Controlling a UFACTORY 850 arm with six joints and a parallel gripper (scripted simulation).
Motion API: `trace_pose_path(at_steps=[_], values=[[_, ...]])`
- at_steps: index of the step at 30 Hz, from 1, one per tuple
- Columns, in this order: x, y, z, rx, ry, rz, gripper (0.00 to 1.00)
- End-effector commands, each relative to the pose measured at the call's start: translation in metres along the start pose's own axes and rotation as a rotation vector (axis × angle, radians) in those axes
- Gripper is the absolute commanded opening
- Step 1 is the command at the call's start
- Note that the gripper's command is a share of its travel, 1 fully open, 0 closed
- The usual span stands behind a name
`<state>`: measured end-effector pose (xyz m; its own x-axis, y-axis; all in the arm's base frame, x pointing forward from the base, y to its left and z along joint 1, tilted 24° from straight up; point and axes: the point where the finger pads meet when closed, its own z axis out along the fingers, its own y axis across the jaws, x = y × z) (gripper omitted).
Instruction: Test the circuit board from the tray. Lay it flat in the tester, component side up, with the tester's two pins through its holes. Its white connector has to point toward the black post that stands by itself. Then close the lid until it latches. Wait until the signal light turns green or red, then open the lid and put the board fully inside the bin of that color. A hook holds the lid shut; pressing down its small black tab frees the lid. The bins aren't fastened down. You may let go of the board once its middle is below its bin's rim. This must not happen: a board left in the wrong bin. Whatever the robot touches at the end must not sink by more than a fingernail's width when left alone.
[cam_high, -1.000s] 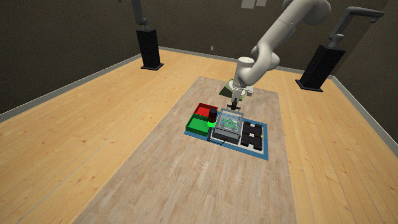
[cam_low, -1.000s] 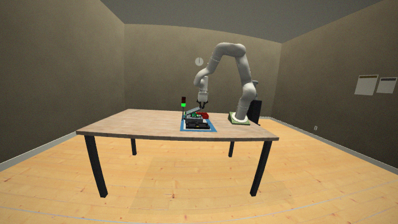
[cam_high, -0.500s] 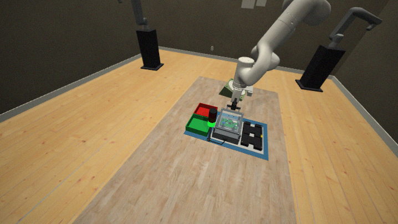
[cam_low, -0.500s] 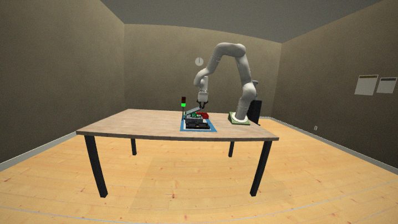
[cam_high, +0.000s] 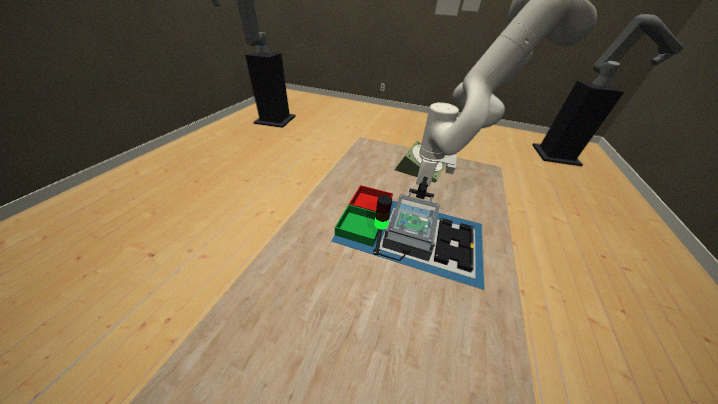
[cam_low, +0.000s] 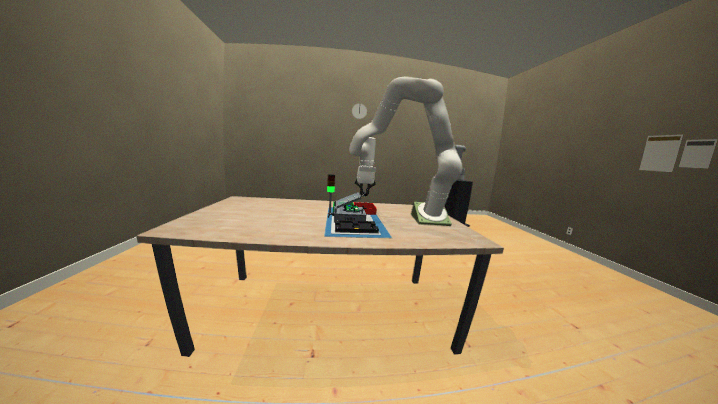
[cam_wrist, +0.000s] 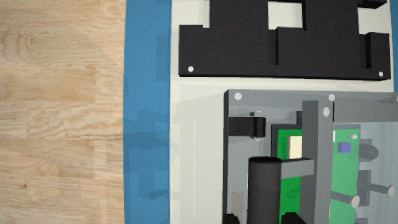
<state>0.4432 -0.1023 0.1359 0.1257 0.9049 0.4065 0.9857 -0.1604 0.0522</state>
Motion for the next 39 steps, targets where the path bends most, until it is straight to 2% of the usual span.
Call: trace_pose_path(at_steps=[1,24,25,39], values=[[-0.0001,0.0008,-0.0003,-0.002,0.000,0.000,0.28],[-0.0001,0.0006,0.0022,-0.002,-0.001,0.000,0.28],[-0.0001,0.0006,0.0022,-0.002,-0.001,0.000,0.00],[-0.0001,0.0006,0.0022,-0.002,-0.001,0.000,0.00]])
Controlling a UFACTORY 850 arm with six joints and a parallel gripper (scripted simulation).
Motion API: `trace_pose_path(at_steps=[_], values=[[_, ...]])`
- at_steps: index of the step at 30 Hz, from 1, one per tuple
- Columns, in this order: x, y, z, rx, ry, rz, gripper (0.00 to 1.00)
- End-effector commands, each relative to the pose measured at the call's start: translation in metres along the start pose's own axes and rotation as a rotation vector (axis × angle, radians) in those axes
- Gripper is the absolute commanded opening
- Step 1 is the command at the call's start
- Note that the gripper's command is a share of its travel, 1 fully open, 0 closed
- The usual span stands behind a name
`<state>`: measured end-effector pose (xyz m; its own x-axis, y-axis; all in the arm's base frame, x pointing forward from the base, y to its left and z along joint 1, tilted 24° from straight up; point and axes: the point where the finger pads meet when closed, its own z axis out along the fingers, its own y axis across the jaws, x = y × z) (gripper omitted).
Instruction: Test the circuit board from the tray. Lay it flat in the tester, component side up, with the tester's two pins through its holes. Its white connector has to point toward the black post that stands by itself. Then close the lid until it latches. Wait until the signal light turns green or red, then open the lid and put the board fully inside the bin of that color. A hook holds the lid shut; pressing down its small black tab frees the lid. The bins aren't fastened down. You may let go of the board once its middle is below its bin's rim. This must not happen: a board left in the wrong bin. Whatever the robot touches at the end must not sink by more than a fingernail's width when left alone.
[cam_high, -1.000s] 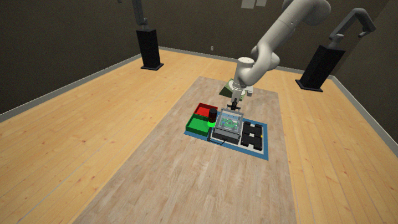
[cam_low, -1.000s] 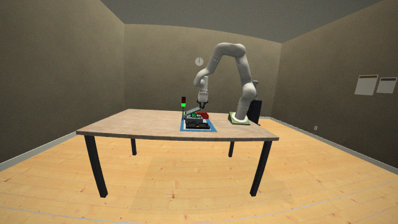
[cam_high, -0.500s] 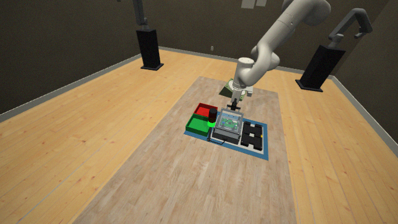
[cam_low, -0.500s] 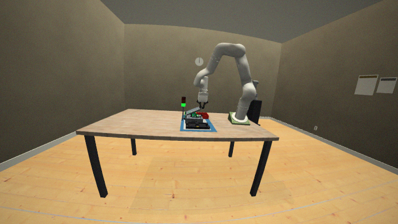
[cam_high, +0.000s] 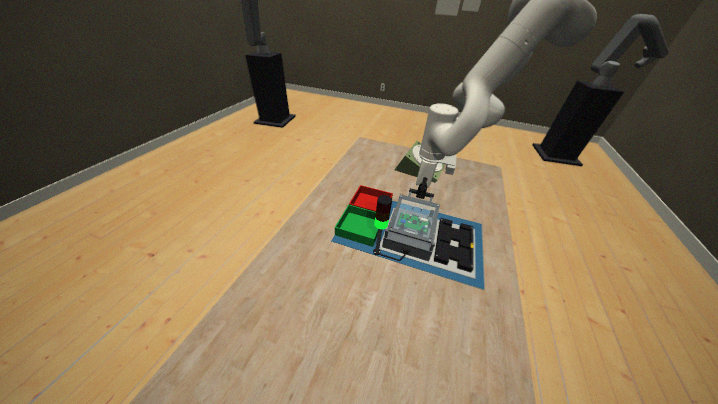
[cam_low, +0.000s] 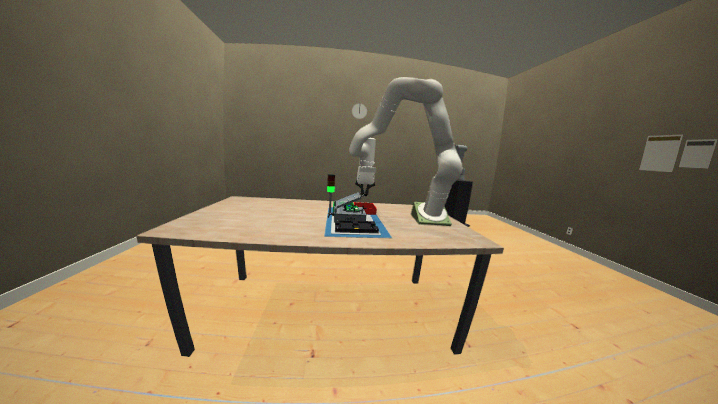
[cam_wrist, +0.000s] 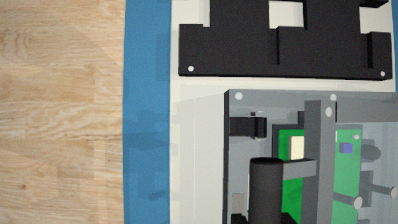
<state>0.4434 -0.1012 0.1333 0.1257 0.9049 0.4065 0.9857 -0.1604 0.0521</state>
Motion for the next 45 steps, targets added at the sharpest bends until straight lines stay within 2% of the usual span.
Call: trace_pose_path(at_steps=[1,31,40,45], values=[[0.000,0.001,-0.001,-0.002,-0.001,0.000,0.00],[0.000,0.001,-0.001,-0.002,0.000,0.000,0.00],[0.000,0.006,-0.011,-0.002,0.000,0.000,0.00],[0.000,0.013,-0.024,-0.002,0.000,0.000,0.00]])
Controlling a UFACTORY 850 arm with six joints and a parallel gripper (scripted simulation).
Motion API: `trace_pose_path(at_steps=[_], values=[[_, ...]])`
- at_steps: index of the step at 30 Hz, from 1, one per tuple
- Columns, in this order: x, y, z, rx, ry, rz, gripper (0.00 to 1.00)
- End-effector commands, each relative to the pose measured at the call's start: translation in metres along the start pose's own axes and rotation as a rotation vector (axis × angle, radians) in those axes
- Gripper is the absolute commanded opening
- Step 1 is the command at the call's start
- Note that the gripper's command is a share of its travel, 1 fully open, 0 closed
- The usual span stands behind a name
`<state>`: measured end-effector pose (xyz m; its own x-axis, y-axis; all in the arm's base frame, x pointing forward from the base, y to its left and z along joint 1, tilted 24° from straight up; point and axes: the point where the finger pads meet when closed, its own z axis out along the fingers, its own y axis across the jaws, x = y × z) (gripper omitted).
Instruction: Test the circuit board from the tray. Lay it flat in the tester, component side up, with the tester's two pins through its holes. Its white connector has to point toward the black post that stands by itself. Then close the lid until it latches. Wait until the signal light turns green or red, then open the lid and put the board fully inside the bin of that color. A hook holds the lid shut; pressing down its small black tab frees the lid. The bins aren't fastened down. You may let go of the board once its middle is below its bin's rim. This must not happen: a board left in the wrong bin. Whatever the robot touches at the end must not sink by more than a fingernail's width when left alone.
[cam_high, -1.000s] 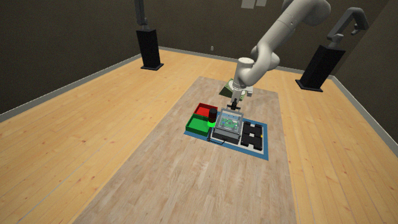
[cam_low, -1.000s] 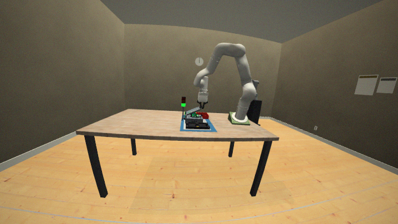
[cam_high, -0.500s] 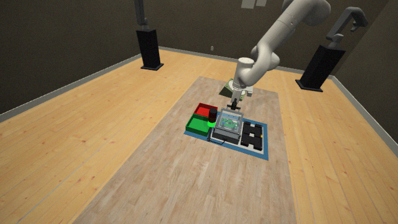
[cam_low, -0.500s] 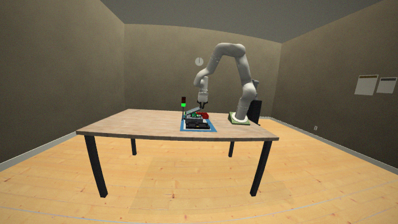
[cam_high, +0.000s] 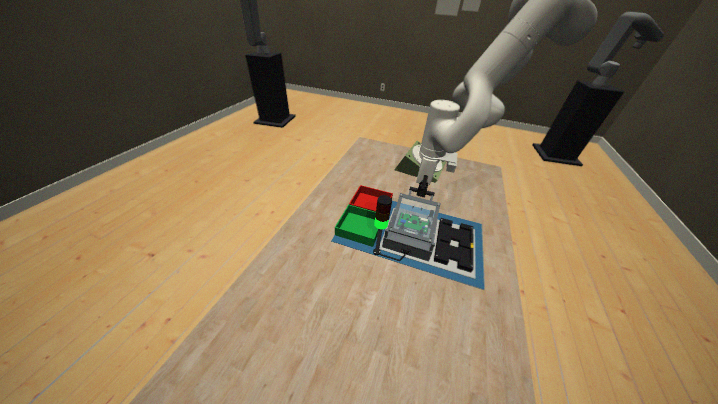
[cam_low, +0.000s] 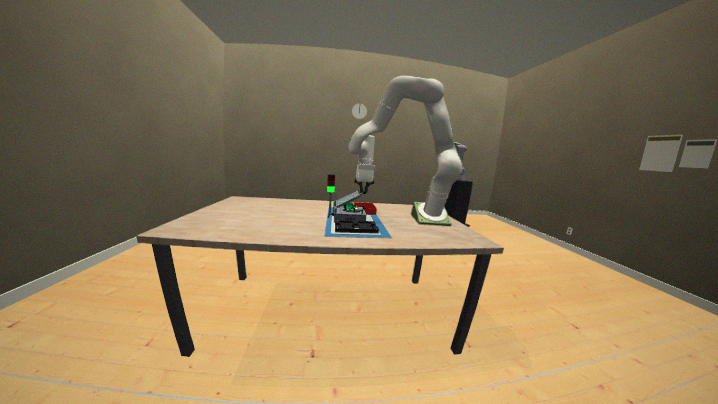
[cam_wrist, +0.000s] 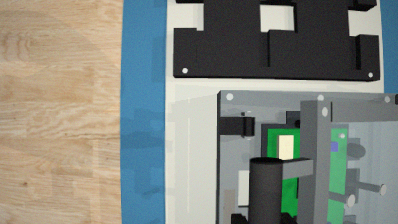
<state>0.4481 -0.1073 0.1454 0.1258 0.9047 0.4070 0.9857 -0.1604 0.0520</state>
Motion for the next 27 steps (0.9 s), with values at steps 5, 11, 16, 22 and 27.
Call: trace_pose_path(at_steps=[5,11,16,22,27], values=[[0.000,0.017,-0.026,-0.002,-0.001,-0.001,0.00],[0.000,0.026,-0.038,-0.002,-0.001,-0.001,0.00],[0.000,0.030,-0.042,-0.002,-0.001,-0.001,0.00],[0.000,0.031,-0.043,-0.002,-0.001,-0.001,0.00],[0.000,0.031,-0.043,-0.002,-0.001,-0.001,0.28]])
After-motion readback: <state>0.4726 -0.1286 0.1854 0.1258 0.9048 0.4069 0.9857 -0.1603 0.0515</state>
